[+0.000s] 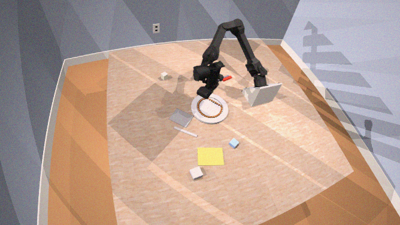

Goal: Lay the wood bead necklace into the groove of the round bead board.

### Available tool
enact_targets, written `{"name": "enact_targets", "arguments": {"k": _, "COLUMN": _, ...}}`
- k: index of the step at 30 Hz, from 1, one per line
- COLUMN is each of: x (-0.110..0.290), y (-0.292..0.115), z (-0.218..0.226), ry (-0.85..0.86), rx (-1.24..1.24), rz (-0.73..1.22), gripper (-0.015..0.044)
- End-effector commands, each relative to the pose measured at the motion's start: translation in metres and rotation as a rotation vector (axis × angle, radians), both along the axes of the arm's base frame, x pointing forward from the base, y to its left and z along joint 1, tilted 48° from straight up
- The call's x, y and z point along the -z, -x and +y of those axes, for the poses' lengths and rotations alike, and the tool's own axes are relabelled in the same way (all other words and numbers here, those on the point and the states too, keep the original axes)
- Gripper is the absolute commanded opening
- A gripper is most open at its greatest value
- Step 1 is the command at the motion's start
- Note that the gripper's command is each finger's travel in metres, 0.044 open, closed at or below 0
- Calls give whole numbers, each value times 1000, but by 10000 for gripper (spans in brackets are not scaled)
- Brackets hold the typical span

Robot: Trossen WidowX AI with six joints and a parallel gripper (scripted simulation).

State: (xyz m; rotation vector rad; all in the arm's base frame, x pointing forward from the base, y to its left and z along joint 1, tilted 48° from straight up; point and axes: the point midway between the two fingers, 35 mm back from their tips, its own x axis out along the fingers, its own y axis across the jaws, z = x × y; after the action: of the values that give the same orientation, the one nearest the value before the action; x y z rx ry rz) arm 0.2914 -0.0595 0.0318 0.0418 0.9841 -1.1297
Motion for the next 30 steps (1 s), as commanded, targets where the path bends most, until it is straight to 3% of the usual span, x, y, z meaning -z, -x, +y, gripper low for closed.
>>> {"name": "enact_targets", "arguments": {"k": 1, "x": 0, "y": 0, "z": 0, "ry": 0, "rx": -2, "rz": -1, "gripper": 120}}
{"name": "enact_targets", "arguments": {"k": 28, "x": 21, "y": 1, "z": -22, "ry": 4, "rx": 0, "rz": 13, "gripper": 120}}
{"name": "enact_targets", "arguments": {"k": 30, "x": 19, "y": 0, "z": -21, "ry": -1, "rx": 2, "rz": 3, "gripper": 67}}
